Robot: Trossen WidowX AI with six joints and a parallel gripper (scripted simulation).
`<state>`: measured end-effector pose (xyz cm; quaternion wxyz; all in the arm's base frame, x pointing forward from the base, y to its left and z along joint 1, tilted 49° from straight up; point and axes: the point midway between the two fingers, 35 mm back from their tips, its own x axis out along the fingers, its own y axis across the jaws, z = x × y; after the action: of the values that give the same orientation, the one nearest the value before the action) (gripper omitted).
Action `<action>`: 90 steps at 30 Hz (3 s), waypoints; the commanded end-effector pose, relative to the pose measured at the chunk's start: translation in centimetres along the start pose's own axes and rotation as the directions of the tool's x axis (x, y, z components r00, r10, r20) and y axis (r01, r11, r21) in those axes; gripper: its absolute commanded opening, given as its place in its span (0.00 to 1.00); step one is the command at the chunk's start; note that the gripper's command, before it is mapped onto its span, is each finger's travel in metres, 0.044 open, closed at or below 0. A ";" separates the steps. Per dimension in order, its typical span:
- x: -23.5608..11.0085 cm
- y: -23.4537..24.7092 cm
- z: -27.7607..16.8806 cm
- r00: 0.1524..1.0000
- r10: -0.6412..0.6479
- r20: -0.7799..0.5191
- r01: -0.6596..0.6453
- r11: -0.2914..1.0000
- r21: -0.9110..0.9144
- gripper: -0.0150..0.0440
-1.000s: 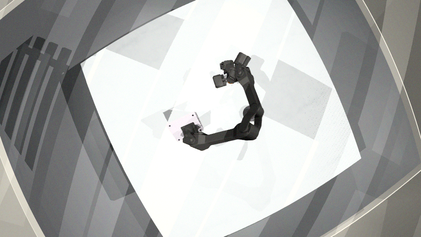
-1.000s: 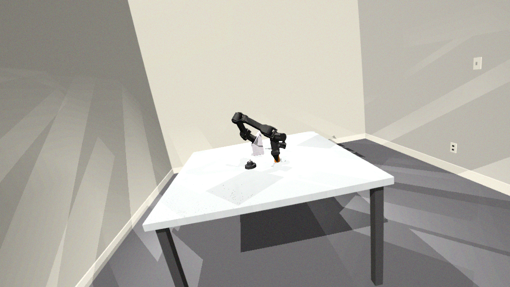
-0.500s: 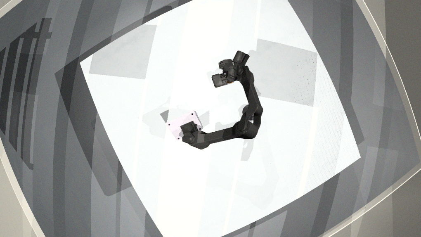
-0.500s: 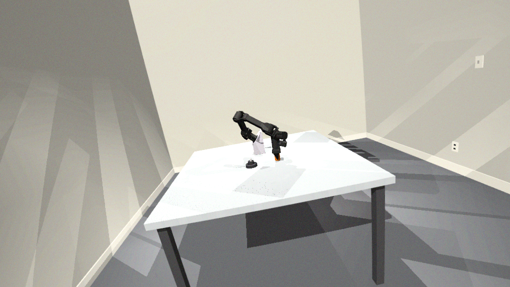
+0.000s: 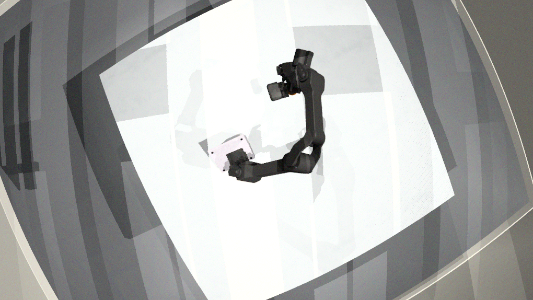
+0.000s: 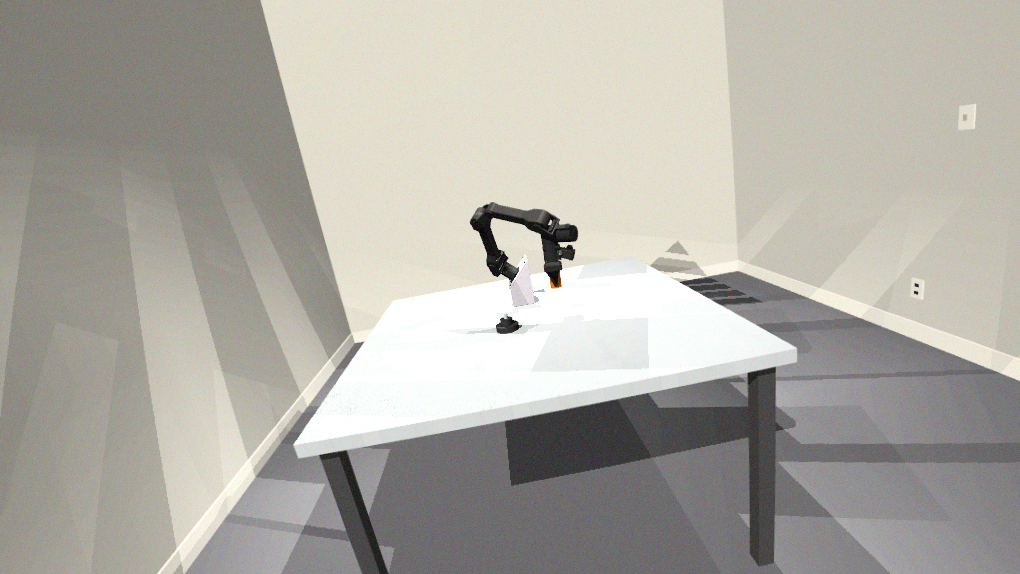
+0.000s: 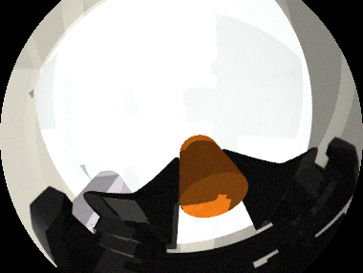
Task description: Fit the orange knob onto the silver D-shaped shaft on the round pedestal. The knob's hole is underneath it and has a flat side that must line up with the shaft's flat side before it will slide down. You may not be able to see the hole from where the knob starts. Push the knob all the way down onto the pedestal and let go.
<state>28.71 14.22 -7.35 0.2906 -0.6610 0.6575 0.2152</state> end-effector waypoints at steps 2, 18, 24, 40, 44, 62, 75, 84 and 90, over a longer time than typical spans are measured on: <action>-1.9 0.0 -0.1 1.000 -0.006 0.010 0.006 1.000 0.010 0.25; -3.6 1.3 -0.8 0.972 -0.236 0.005 0.236 0.972 0.000 0.25; -5.0 2.1 -1.2 0.930 -0.369 0.006 0.369 0.930 -0.001 0.25; -8.5 4.0 -2.5 0.732 -0.681 0.008 0.681 0.732 0.000 0.25; -9.3 4.4 -2.8 0.671 -0.741 0.009 0.741 0.671 0.000 0.25; -10.3 5.1 -3.3 0.528 -0.849 0.009 0.849 0.528 0.002 0.25; -9.9 5.2 -3.1 0.504 -0.864 0.012 0.864 0.504 -0.001 0.25; -9.9 5.2 -3.1 0.504 -0.864 0.012 0.864 0.504 -0.001 0.25; -9.9 5.2 -3.1 0.504 -0.864 0.012 0.864 0.504 -0.001 0.25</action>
<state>22.77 19.47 0.91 0.3554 -0.9019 0.2404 0.0491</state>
